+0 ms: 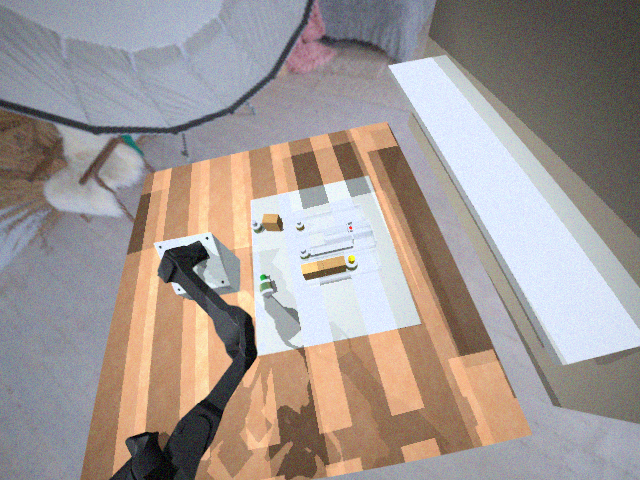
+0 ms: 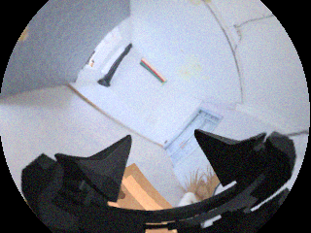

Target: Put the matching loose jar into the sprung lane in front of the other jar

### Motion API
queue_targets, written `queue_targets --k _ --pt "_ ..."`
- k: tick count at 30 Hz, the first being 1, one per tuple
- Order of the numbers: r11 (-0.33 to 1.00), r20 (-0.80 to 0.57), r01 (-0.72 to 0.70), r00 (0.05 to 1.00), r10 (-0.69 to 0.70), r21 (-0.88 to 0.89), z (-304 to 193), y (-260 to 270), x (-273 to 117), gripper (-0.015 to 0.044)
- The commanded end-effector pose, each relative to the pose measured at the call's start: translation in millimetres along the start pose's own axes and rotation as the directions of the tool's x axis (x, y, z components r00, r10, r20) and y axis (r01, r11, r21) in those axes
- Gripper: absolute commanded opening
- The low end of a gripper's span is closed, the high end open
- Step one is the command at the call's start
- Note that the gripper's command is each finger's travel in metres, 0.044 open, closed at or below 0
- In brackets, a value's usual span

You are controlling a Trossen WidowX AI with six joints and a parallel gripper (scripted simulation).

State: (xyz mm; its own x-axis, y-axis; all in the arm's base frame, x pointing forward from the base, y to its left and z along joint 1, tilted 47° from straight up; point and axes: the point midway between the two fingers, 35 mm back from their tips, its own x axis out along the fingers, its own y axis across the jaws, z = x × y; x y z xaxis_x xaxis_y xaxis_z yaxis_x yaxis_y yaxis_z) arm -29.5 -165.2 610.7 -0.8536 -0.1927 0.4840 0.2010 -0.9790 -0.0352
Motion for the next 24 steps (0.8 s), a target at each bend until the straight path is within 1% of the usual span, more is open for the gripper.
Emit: queue_targets --k 1,7,12,18,24 --pt "0.985 -0.014 0.155 0.988 -0.154 0.08 -7 -67 26 0.044" --pt "0.915 -0.047 0.365 0.931 -0.363 0.172 -23 -159 44 0.044" --pt "0.816 -0.075 0.539 0.84 -0.537 0.208 -39 -236 41 0.044" --pt "0.647 -0.119 0.718 0.688 -0.716 0.257 -61 -326 15 0.044" --pt "0.433 -0.18 0.843 0.502 -0.846 0.318 -88 -406 -29 0.044"
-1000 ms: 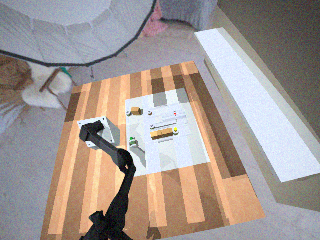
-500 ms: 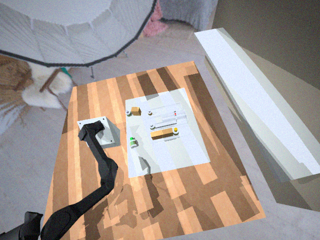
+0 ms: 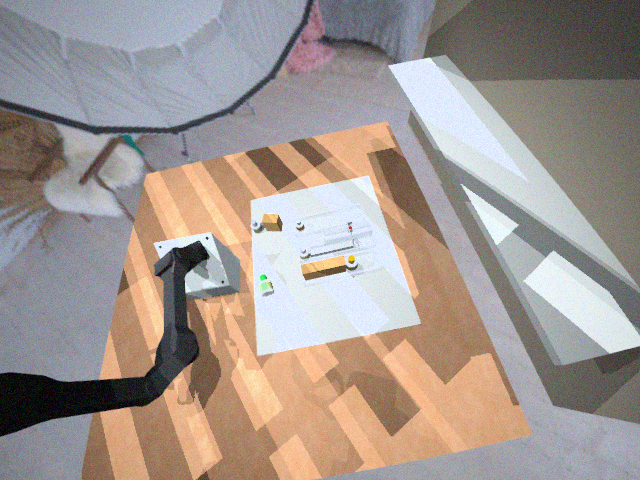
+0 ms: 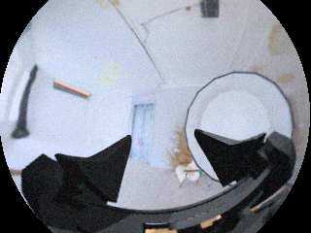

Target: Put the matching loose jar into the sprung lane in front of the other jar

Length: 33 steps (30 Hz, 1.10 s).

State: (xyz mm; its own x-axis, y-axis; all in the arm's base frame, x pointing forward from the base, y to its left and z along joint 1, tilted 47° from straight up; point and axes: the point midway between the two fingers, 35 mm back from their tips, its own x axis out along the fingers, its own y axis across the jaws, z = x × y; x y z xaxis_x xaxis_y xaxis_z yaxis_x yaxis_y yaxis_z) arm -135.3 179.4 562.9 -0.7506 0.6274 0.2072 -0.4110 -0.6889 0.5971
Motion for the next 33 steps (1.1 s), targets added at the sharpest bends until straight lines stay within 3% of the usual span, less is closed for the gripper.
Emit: queue_targets --k 1,7,15,24,33 --pt "0.979 -0.005 0.184 0.983 -0.184 0.083 0 -71 26 0.044" --pt "0.897 -0.015 0.41 0.911 -0.413 0.165 0 -167 37 0.044" --pt "0.714 -0.06 0.654 0.746 -0.663 0.25 -9 -289 16 0.044" --pt "0.399 -0.187 0.853 0.476 -0.859 0.337 -45 -417 -45 0.044" --pt "-0.017 -0.358 0.908 0.148 -0.922 0.419 -103 -515 -137 0.044"
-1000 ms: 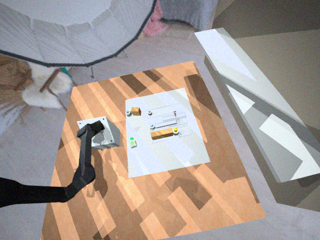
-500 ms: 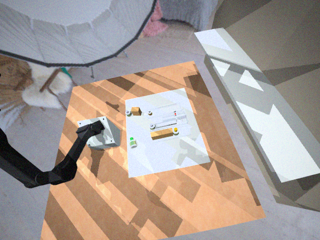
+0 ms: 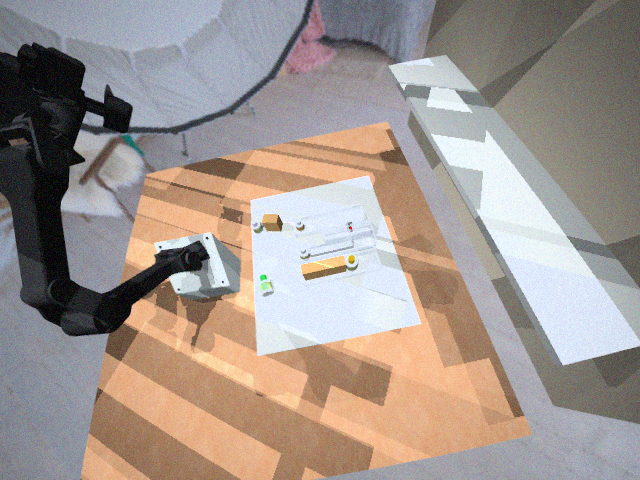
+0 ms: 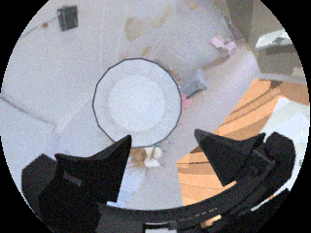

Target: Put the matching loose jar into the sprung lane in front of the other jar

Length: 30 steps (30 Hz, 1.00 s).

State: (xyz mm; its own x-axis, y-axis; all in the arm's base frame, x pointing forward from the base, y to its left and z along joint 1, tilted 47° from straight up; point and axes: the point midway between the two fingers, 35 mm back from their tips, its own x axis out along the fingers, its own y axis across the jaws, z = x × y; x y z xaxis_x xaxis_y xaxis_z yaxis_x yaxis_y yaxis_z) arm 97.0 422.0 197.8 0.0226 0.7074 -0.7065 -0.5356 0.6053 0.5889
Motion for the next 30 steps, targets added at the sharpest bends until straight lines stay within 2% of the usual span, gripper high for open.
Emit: queue_targets --k 1,9,17,20,26,30 --pt "0.976 -0.032 0.196 0.981 -0.193 0.1 1 -67 35 0.044" --pt "0.819 -0.14 0.52 0.854 -0.501 0.245 -14 -193 69 0.044" --pt "0.537 -0.313 0.786 0.616 -0.723 0.308 -59 -316 68 0.044" --pt "0.408 -0.388 0.862 0.501 -0.773 0.301 -83 -358 59 0.044" --pt "0.238 -0.516 0.93 0.355 -0.779 0.28 -130 -404 41 0.044" --pt "0.082 -0.596 0.974 0.195 -0.779 0.211 -167 -440 18 0.044"
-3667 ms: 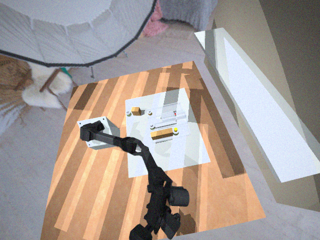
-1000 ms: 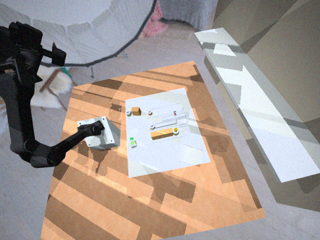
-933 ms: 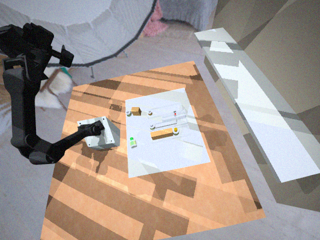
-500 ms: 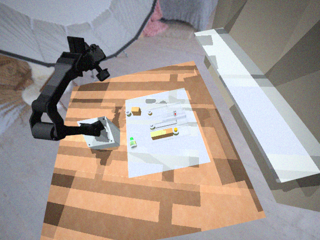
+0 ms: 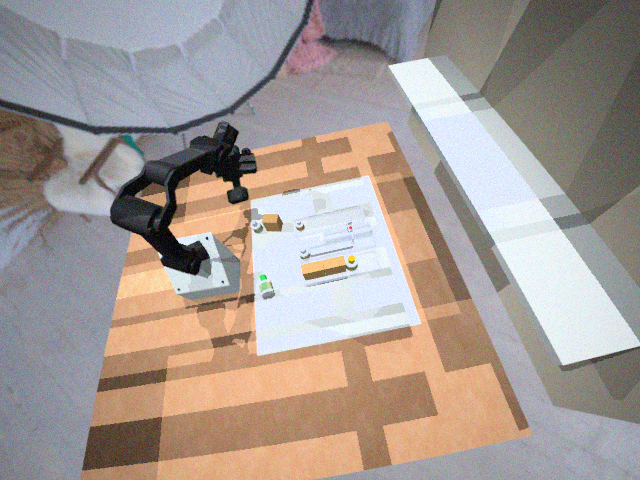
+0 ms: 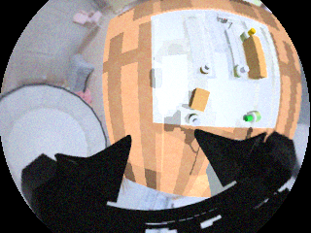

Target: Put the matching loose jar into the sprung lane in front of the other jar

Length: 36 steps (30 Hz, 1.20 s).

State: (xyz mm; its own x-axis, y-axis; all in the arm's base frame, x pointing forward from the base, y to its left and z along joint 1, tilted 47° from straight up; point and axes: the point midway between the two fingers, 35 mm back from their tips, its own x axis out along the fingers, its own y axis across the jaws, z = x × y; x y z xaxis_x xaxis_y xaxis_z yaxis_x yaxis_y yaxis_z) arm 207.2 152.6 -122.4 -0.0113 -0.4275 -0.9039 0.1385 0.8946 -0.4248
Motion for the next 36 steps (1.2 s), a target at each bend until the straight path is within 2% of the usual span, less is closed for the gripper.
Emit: queue_targets --k 1,4,6,13,23,36 --pt "0.98 -0.059 0.198 0.979 -0.196 0.023 -12 -47 43 0.044" --pt "0.944 -0.085 0.33 0.941 -0.328 0.016 -23 -81 64 0.044" --pt "0.934 -0.091 0.357 0.931 -0.355 0.012 -25 -88 68 0.044" --pt "0.934 -0.091 0.357 0.931 -0.355 0.012 -29 -90 67 0.044" --pt "0.933 -0.091 0.359 0.93 -0.356 0.013 -32 -102 97 0.044" --pt "0.933 -0.09 0.359 0.93 -0.357 0.013 -34 -109 113 0.044"
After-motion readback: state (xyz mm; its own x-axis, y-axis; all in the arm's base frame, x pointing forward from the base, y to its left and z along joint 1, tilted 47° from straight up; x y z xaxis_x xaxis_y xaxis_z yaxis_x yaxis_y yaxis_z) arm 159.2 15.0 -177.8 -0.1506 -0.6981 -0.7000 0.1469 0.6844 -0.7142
